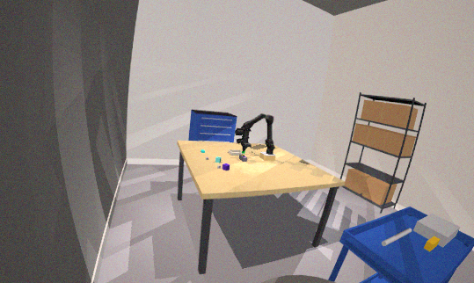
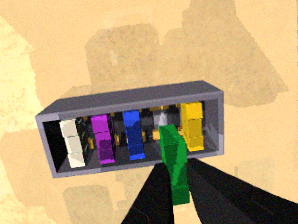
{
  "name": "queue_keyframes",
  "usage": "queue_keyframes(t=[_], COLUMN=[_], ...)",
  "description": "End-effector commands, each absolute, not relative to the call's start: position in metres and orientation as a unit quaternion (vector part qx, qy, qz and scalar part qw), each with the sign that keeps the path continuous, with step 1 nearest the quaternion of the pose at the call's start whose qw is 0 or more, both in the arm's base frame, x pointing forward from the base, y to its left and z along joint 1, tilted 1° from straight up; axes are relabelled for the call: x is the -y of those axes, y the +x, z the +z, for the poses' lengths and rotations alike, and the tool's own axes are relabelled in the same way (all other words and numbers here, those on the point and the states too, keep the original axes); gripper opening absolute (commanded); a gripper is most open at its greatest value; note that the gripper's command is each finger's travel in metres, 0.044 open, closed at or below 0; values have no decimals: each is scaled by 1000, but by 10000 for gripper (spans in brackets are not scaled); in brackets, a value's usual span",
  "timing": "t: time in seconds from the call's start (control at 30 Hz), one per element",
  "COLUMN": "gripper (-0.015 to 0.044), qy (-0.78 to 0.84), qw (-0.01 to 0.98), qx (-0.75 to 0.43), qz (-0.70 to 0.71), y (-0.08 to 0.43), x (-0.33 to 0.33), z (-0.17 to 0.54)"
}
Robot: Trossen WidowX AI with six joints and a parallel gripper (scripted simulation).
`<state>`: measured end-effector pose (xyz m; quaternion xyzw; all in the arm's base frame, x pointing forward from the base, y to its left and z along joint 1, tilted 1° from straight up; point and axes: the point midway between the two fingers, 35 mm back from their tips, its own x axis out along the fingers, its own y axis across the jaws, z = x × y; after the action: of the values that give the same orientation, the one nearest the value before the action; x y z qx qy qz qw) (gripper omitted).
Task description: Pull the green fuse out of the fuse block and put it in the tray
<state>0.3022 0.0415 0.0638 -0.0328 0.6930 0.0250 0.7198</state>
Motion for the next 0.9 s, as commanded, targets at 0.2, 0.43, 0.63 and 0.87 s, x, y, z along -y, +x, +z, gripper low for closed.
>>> queue_keyframes(t=[0.2,0.43,0.63,0.87], gripper=[0,0,0,0], qy=[-32,-33,-34,-36], qw=[722,722,722,722], qx=[-691,-691,-691,-690], qz=[22,21,20,18], y=[303,312,321,327], x=[-41,-18,15,55], z=[80,82,83,84])
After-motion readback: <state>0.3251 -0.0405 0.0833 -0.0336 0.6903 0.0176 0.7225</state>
